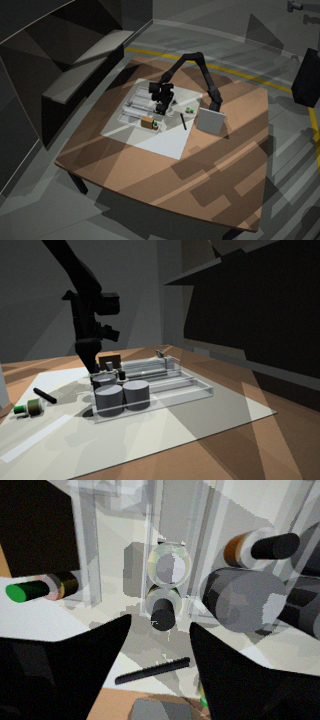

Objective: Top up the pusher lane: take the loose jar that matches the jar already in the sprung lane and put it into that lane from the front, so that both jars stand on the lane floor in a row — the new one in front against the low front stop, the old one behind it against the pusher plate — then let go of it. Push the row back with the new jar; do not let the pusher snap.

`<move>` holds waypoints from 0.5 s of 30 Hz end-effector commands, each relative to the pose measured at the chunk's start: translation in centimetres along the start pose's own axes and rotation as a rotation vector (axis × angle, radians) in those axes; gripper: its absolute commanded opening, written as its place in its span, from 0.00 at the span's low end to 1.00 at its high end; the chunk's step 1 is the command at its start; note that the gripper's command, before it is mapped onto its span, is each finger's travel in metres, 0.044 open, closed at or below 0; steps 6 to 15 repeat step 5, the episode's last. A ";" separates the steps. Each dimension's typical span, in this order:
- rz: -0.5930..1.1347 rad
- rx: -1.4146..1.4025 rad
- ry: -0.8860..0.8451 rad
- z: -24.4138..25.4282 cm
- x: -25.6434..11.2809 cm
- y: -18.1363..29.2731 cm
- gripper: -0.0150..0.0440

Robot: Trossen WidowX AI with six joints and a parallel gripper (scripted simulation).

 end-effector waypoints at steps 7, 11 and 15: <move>0.008 -0.002 0.001 -0.6 0.1 3.0 0.74; 0.008 -0.002 0.001 -0.6 0.1 3.0 0.74; 0.008 -0.002 0.001 -0.6 0.1 3.0 0.74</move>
Point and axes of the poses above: the point midway between the two fingers, 35 mm back from their tips, its own x axis out along the fingers, its own z axis across the jaws, y = z × x, the point moved 3 cm from there along -x, back along the fingers, and after that the axes turned 14 degrees about x, right-handed, at the moved point
